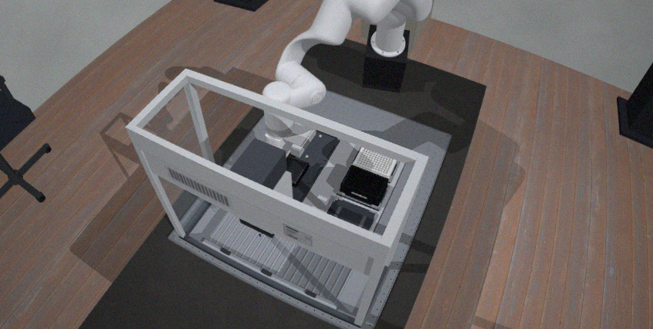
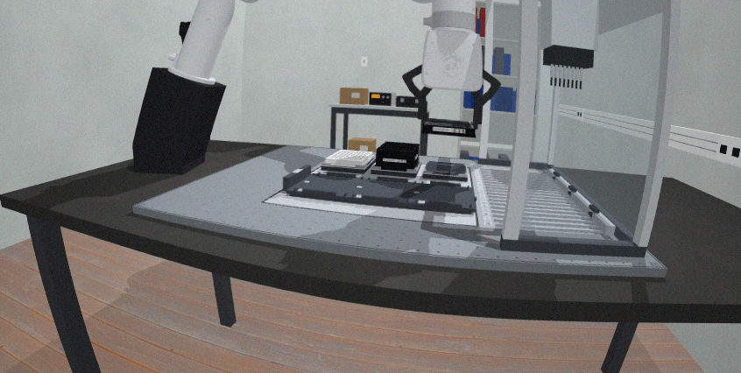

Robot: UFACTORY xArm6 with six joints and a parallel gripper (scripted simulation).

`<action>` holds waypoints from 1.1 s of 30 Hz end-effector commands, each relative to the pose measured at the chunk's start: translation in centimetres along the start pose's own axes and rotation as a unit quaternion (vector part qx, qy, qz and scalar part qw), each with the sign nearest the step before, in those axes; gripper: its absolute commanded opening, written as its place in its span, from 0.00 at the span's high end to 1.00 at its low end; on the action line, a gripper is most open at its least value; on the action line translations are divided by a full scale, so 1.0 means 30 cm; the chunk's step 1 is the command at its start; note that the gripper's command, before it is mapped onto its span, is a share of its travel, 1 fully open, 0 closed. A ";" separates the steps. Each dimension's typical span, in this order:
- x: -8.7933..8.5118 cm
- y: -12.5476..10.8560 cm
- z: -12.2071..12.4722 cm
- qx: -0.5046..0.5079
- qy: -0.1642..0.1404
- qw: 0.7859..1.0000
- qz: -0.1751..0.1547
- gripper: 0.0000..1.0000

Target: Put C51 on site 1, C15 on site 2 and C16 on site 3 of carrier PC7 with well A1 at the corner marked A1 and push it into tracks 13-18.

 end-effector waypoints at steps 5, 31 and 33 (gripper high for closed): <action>-0.006 -0.006 0.009 -0.001 -0.002 1.000 0.001 1.00; 0.055 -0.006 0.009 -0.001 -0.002 1.000 0.001 1.00; 0.066 -0.006 0.009 -0.001 -0.002 1.000 0.001 1.00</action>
Point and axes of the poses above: the point where the finger pads meet when closed, its own x axis out along the fingers, its own z axis across the jaws, y = z × x, the point moved 3 cm from there along -x, back along the fingers, and after that the axes turned 11 degrees about x, right-handed, at the moved point
